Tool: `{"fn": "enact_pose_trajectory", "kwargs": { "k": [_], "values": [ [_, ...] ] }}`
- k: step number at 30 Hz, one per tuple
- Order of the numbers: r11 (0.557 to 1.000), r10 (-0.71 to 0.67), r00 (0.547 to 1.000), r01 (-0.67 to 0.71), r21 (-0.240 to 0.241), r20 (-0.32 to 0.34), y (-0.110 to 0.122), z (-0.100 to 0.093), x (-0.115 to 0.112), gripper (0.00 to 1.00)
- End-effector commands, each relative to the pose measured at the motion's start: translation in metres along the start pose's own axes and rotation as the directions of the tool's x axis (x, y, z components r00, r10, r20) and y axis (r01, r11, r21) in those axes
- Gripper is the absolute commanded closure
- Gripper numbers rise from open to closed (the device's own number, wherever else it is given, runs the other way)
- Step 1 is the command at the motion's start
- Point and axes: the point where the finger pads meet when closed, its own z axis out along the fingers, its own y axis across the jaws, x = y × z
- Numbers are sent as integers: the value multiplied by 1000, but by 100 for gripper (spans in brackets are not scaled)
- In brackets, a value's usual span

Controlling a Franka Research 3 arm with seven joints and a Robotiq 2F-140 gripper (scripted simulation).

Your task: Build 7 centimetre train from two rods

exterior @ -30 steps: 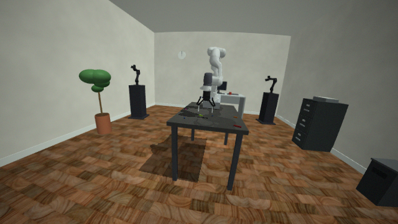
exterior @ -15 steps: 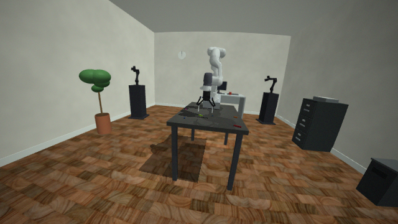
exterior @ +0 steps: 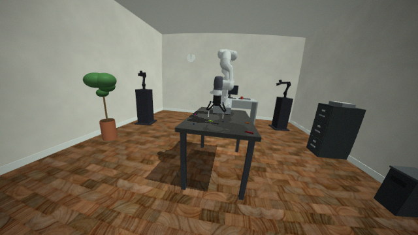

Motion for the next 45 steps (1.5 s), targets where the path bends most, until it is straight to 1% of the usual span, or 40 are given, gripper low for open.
{"fn": "enact_pose_trajectory", "kwargs": {
  "k": [1, 30, 31, 32, 33, 36, 37, 45],
  "values": [
    [1000, -3, 1000, 3, 0, 2, 0, 0, 0, 0],
    [1000, -7, 1000, 7, 0, 2, 0, 0, 0, 0],
    [1000, -31, 1000, 31, -1, 0, 3, 0, -1, 0],
    [996, -88, 996, 88, -3, -2, 11, 1, -4, 0],
    [984, -178, 984, 178, -5, -6, 22, 2, -8, 0],
    [980, -198, 980, 198, -6, -7, 25, 3, -9, 0],
    [964, -267, 964, 267, -8, -9, 34, 3, -11, 0],
    [892, -452, 892, 452, -16, -14, 59, 5, -19, 0]
  ]
}}
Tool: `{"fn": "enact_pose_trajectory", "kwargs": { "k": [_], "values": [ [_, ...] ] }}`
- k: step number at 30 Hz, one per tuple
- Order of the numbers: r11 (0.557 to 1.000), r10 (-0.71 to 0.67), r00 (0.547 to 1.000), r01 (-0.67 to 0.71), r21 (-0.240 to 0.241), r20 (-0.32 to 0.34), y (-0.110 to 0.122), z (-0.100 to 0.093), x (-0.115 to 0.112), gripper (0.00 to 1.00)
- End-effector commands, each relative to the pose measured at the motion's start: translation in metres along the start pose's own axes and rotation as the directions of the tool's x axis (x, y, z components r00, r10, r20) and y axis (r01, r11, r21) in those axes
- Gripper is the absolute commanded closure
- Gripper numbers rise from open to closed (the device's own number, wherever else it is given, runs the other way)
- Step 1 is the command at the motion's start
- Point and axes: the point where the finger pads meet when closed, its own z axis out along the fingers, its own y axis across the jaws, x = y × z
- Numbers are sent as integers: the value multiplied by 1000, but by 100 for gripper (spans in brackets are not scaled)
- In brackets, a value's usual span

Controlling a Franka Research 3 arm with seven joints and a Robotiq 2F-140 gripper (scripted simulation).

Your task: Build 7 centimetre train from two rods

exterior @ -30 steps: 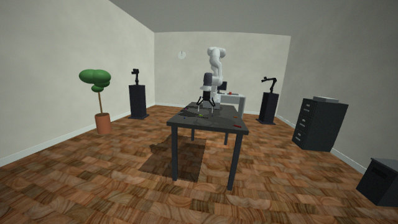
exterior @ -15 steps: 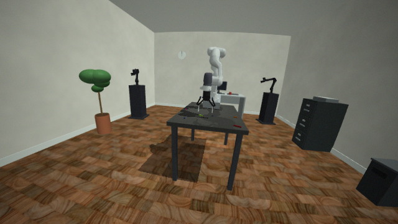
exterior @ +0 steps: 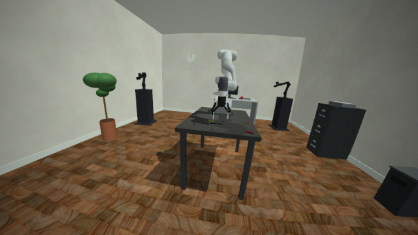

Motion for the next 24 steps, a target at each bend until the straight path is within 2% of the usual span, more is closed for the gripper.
{"fn": "enact_pose_trajectory", "kwargs": {
  "k": [1, 6, 8, 9, 15, 23, 24],
  "values": [
    [986, -166, 986, 166, -12, -9, 12, 2, -5, 0],
    [960, -280, 960, 280, -15, -10, 25, 3, -13, 0],
    [960, -280, 960, 280, -15, -10, 25, 3, -13, 0],
    [941, -337, 941, 337, -17, -11, 32, 3, -18, 0],
    [889, -459, 889, 458, -21, -11, 48, 4, -26, 0],
    [793, -609, 793, 608, -25, -10, 69, 5, -38, 0],
    [793, -609, 793, 608, -25, -10, 69, 5, -38, 0]
  ]
}}
